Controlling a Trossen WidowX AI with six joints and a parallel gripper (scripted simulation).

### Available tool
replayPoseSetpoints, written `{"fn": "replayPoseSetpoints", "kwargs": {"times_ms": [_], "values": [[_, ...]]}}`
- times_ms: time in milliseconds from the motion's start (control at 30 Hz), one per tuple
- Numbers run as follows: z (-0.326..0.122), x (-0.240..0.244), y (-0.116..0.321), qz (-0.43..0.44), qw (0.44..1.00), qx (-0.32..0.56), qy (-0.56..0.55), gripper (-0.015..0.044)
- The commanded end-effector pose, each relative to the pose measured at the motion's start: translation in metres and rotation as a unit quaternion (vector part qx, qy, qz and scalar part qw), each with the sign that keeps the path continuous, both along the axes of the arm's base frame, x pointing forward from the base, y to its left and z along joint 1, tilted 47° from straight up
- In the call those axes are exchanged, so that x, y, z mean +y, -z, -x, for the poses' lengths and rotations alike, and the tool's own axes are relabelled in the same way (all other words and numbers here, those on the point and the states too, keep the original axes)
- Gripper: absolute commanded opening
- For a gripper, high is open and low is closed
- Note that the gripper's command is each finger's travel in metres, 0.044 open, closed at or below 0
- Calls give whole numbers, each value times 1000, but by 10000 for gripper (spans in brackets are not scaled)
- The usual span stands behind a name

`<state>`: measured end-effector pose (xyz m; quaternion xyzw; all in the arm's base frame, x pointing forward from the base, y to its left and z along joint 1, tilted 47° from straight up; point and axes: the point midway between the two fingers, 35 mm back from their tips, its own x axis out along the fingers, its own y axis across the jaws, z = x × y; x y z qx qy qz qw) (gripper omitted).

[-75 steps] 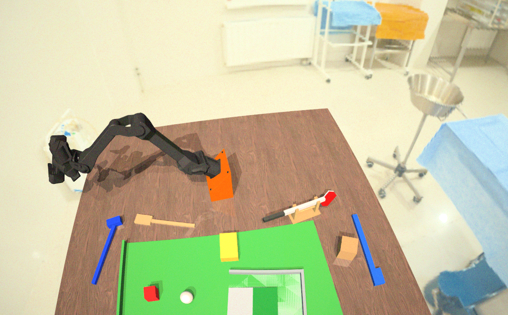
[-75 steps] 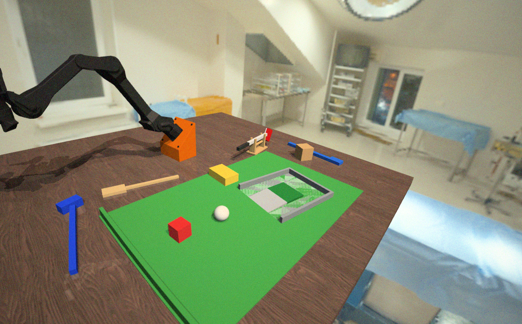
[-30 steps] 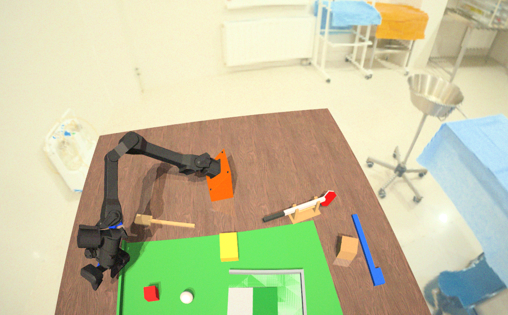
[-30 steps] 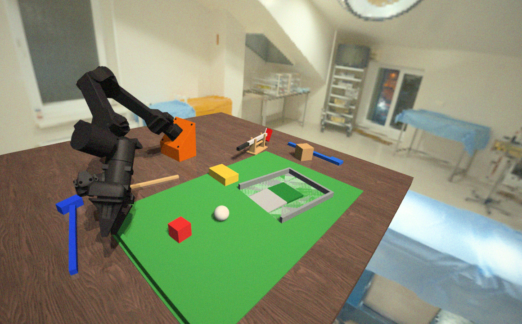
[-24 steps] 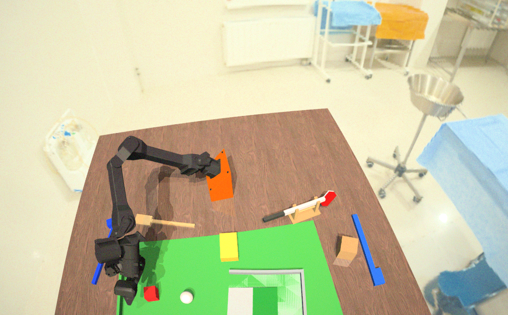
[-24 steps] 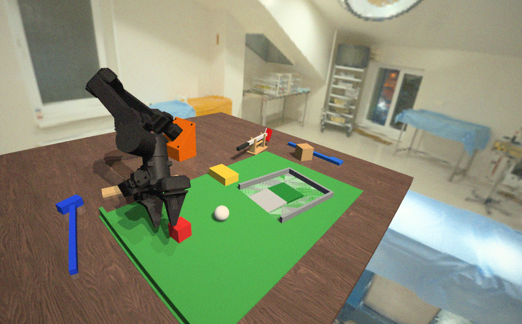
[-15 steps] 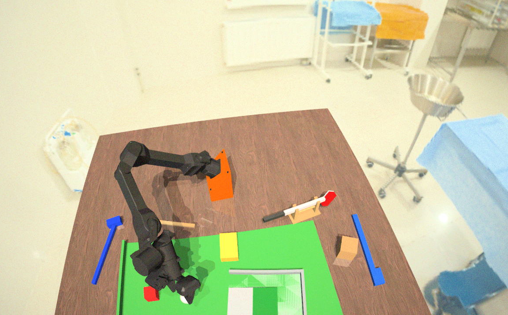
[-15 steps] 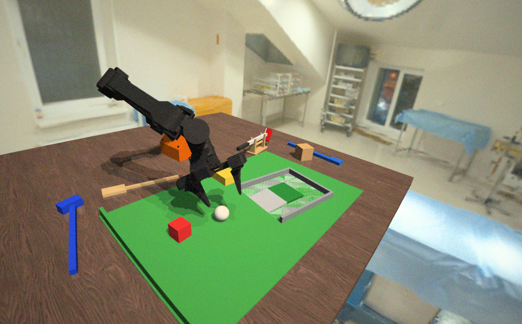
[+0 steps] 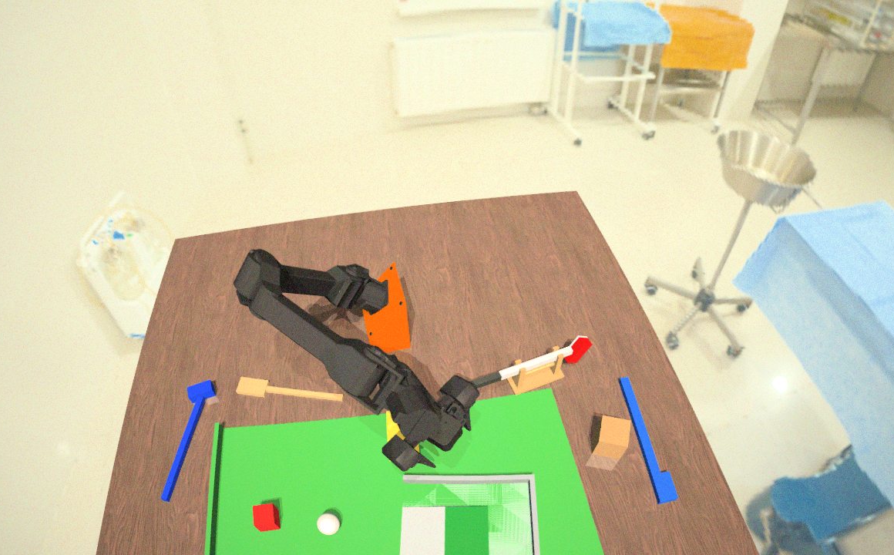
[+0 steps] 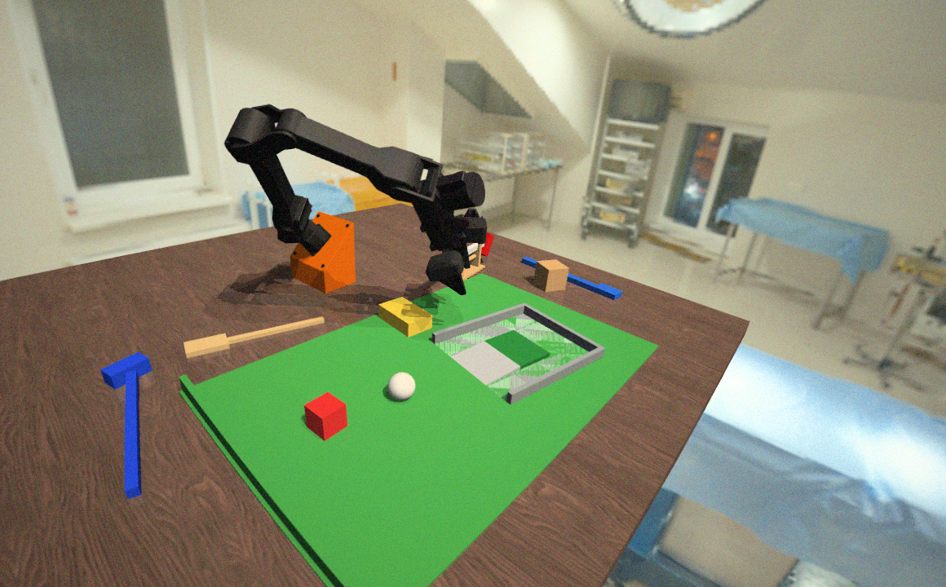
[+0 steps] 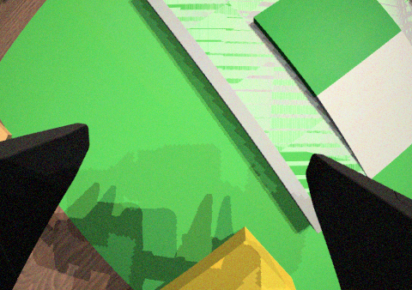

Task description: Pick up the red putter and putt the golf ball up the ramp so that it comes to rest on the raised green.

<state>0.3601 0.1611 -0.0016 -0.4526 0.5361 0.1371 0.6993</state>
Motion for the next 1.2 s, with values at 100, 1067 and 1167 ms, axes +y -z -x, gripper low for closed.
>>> {"fn": "replayPoseSetpoints", "kwargs": {"times_ms": [100, 1067, 1167], "values": [[102, 30, 58, 150, 925, 211, -278, 440], [140, 3, 113, 220, 834, 307, -401, 440], [140, 3, 113, 220, 834, 307, -401, 440]]}}
